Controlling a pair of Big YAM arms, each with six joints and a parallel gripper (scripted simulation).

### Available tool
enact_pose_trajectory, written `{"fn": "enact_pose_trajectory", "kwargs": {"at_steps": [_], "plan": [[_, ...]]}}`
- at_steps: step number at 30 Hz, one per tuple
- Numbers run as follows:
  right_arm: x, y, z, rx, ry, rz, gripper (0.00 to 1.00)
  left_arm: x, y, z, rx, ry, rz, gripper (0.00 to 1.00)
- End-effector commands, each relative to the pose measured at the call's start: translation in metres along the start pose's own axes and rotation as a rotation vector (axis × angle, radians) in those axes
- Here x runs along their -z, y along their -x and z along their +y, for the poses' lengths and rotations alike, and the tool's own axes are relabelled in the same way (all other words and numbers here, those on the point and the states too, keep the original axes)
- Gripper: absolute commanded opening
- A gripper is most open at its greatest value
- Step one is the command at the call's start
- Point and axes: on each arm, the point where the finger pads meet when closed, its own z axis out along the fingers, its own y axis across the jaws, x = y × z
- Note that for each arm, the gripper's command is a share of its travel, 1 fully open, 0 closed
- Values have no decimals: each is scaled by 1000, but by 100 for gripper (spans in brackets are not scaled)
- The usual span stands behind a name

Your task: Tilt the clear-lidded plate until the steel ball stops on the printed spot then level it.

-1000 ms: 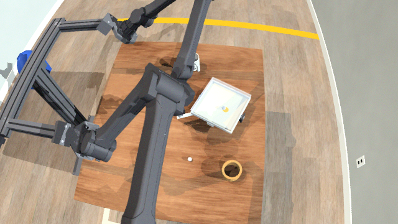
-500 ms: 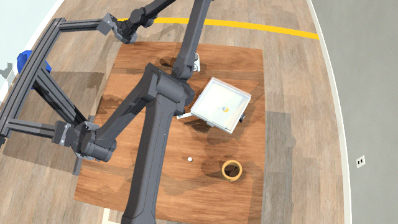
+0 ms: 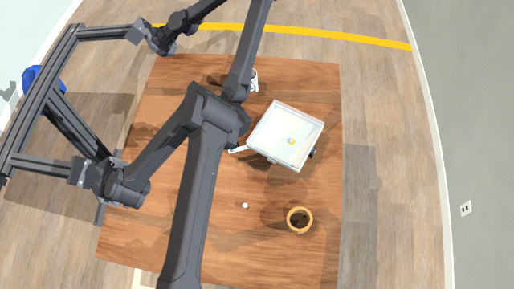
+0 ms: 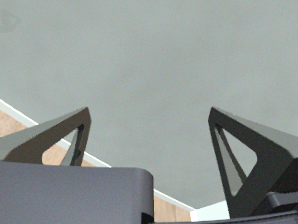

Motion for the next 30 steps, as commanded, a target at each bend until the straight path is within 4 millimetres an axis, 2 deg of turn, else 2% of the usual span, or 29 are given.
{"fn": "enact_pose_trajectory", "kwargs": {"at_steps": [1,18,19,30], "plan": [[7,38,-9,1,-16,-76,100,-14,-14,-2,-11,-8,34,0],[7,38,-9,1,-16,-76,100,-11,-15,-1,-14,-11,42,0],[7,38,-9,1,-16,-76,100,-11,-15,-1,-14,-11,42,57],[7,38,-9,1,-16,-76,100,-11,-13,0,-7,-8,37,57]]}}
